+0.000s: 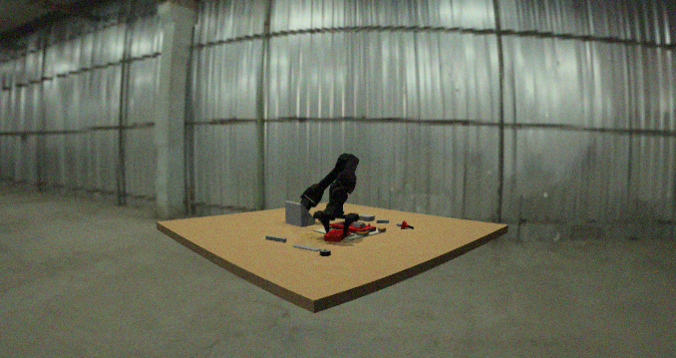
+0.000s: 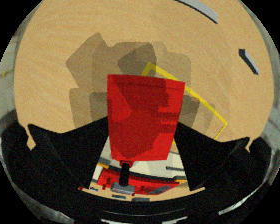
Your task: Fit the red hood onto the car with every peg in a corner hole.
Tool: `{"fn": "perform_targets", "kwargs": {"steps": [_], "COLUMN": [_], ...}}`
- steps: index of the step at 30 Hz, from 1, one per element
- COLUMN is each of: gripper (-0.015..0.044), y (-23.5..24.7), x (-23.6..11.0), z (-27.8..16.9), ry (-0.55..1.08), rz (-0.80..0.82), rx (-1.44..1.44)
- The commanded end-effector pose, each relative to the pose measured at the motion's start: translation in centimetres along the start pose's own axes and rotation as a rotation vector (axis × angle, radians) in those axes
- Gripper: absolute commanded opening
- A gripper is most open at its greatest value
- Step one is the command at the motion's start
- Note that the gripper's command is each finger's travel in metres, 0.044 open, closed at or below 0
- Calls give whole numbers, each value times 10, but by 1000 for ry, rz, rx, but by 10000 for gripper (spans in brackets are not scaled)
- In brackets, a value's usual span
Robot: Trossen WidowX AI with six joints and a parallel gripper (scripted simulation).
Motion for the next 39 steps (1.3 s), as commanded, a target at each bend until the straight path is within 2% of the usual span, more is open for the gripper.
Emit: {"fn": "perform_targets", "kwargs": {"steps": [1,3,39], "gripper": [39,0,0], "y": [0,0,0], "x": [-6,-8,-88], "z": [0,0,0], "ry": [-3,-3,-5], "rz": [0,0,-3], "rx": [-4,-4,-3]}}
Point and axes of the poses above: the point midway between the two fingers, 35 mm back from their tips, its own x axis out along the fingers, its own y axis across the jaws, z = x × y, the point moved 5 cm from there along -x, back along the fingers, and after that the axes turned 9 degrees about -x, right-handed, at the moved point
